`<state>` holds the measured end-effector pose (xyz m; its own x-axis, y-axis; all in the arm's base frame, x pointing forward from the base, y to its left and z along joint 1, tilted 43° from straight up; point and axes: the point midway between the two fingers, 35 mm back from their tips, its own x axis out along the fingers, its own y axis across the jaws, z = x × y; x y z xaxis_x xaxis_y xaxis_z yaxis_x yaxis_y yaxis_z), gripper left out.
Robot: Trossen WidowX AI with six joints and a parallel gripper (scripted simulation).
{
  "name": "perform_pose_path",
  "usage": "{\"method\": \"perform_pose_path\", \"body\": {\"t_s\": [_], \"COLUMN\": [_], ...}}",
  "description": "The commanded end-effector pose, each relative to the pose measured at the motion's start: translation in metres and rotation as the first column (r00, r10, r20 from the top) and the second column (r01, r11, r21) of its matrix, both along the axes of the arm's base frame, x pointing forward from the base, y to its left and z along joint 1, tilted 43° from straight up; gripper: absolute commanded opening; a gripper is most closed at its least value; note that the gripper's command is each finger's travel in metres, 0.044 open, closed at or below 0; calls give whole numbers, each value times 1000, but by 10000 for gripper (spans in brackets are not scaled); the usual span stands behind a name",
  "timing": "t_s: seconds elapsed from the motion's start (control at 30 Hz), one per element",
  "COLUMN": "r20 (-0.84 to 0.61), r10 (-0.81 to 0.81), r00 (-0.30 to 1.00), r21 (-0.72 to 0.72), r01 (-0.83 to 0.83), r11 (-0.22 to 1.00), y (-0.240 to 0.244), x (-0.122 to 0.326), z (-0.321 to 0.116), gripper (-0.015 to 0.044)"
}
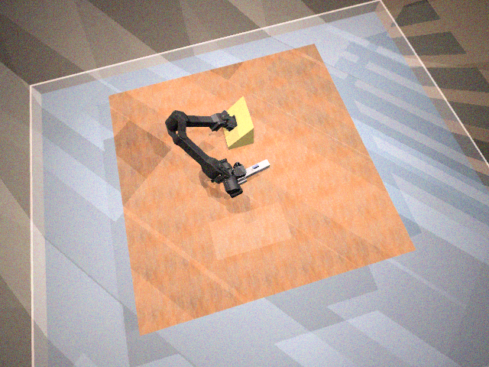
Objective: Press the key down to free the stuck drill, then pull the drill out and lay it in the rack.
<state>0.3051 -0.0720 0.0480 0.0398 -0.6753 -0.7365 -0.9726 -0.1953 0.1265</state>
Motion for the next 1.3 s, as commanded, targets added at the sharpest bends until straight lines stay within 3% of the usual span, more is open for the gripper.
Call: {"method": "perform_pose_path", "body": {"t_s": [0.0,0.7,1.27], "r20": [-2,-1,-2], "r10": [2,2,2], "r00": [1000,1000,1000], "r21": [-3,-4,-4], "r01": [-2,-2,-2], "r11": [1000,1000,1000], "y": [-4,-24,-19], "x": [1,9,6], "z": [5,27,18], "gripper": [0,0,440]}}
